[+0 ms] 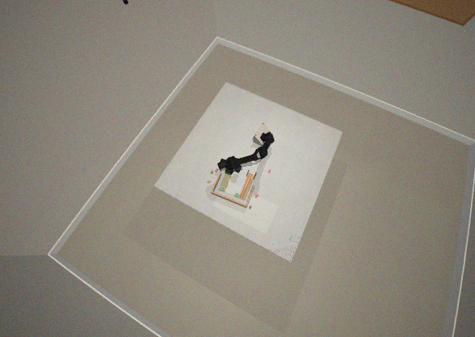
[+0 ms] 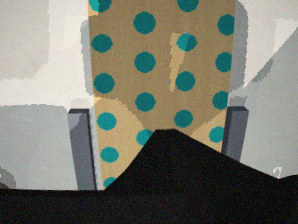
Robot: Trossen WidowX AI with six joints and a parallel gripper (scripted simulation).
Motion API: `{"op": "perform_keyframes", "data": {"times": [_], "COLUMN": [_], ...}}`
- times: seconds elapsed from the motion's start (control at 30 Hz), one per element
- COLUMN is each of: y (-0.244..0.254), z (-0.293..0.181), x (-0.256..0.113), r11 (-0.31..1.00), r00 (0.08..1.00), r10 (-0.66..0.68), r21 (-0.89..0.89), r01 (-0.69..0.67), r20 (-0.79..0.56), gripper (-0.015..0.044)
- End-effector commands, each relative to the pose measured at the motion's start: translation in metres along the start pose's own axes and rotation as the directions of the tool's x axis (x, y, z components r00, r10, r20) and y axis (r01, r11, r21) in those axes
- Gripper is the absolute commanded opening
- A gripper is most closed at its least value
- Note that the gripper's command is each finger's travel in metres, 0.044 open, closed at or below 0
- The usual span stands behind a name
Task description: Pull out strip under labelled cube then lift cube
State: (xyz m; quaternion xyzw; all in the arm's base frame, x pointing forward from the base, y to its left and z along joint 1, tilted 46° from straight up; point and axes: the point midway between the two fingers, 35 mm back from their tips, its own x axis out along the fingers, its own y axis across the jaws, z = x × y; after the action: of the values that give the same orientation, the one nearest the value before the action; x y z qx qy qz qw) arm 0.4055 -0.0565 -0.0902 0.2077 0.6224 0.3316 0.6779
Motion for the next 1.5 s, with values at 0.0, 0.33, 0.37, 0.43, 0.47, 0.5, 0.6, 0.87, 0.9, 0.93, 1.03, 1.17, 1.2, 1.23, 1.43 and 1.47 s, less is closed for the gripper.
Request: {"op": "perform_keyframes", "data": {"times": [0.0, 0.33, 0.37, 0.43, 0.47, 0.5, 0.6, 0.87, 0.9, 0.93, 1.03, 1.17, 1.2, 1.23, 1.43, 1.47], "y": [0.001, 0.0, 0.0, 0.0, 0.0, 0.0, 0.0, 0.0, 0.0, 0.0, 0.0, 0.0, 0.0, 0.0, 0.0, 0.0], "z": [0.001, -0.007, -0.009, -0.012, -0.014, -0.015, -0.02, -0.032, -0.033, -0.035, -0.04, -0.046, -0.048, -0.049, -0.058, -0.06], "x": [0.005, 0.006, 0.006, 0.006, 0.006, 0.006, 0.006, 0.007, 0.007, 0.007, 0.007, 0.007, 0.007, 0.007, 0.008, 0.008], "r11": [1.0, 1.0, 1.0, 1.0, 1.0, 1.0, 1.0, 1.0, 1.0, 1.0, 1.0, 1.0, 1.0, 1.0, 1.0, 1.0], "r00": [1.0, 1.0, 1.0, 1.0, 1.0, 1.0, 1.0, 1.0, 1.0, 1.0, 1.0, 1.0, 1.0, 1.0, 1.0, 1.0], "r10": [0.007, 0.007, 0.007, 0.007, 0.007, 0.007, 0.007, 0.006, 0.006, 0.006, 0.006, 0.006, 0.006, 0.006, 0.006, 0.006], "r21": [-0.001, 0.0, 0.0, 0.0, 0.0, 0.0, 0.0, 0.0, 0.0, 0.0, 0.001, 0.001, 0.001, 0.001, 0.001, 0.001], "r01": [-0.007, -0.007, -0.007, -0.007, -0.007, -0.007, -0.007, -0.006, -0.006, -0.006, -0.006, -0.006, -0.006, -0.006, -0.006, -0.006], "r20": [-0.004, -0.004, -0.004, -0.004, -0.005, -0.005, -0.005, -0.005, -0.005, -0.005, -0.005, -0.006, -0.006, -0.006, -0.006, -0.006], "gripper": [0.0, 0.0, 0.0, 0.0, 0.0, 0.0, 0.0, 0.0, 0.0, 0.0, 0.0, 0.0, 0.0, 0.0, 0.0, 0.0]}}
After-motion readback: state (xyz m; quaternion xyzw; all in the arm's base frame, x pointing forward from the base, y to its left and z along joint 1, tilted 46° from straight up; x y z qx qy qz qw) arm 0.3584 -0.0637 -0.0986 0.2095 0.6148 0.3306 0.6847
